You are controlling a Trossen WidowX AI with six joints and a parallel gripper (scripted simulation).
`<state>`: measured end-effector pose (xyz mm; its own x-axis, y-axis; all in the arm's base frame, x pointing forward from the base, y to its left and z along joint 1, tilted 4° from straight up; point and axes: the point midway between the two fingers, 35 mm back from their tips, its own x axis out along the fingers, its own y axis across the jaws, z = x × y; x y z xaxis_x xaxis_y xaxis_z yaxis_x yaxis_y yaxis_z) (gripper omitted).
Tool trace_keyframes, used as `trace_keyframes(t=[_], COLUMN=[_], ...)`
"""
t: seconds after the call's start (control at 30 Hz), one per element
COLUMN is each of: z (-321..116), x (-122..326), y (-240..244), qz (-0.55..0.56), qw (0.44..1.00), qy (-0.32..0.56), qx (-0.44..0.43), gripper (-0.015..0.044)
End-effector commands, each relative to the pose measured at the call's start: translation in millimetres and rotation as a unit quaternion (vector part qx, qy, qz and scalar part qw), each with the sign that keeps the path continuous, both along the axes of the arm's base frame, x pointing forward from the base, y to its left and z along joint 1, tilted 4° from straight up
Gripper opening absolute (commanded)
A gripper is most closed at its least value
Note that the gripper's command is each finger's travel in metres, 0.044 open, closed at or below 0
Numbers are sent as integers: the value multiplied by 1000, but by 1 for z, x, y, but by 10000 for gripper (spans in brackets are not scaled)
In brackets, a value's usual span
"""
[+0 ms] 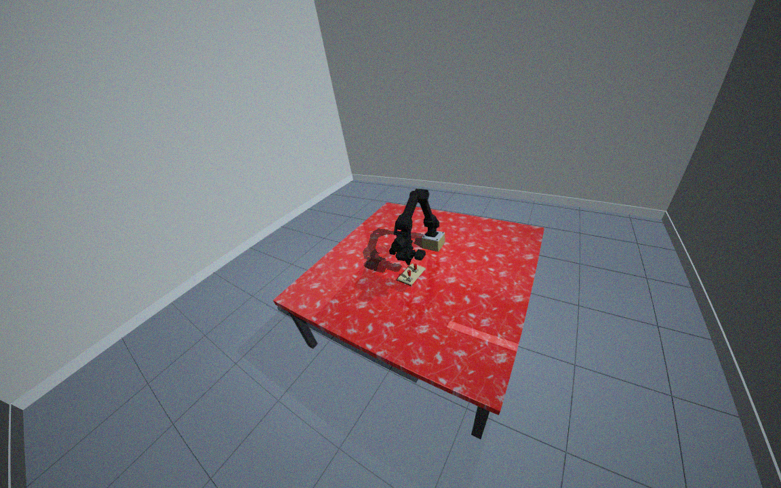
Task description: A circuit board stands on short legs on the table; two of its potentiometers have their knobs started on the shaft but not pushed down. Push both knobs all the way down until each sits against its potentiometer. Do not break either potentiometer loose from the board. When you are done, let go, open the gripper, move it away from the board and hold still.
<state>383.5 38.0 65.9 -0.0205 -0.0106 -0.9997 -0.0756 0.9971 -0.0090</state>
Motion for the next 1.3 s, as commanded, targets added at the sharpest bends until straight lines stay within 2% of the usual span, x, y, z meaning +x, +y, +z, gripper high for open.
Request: trace_keyframes(t=[0.0, 0.13, 1.27], z=[3, -17, -38], x=[5, 4, 3], y=[0, 0, -1], qz=[1, 1, 1], qw=[1000, 1000, 1000], qy=[6, 6, 6], qx=[-2, -2, -2], gripper=[0, 0, 0])
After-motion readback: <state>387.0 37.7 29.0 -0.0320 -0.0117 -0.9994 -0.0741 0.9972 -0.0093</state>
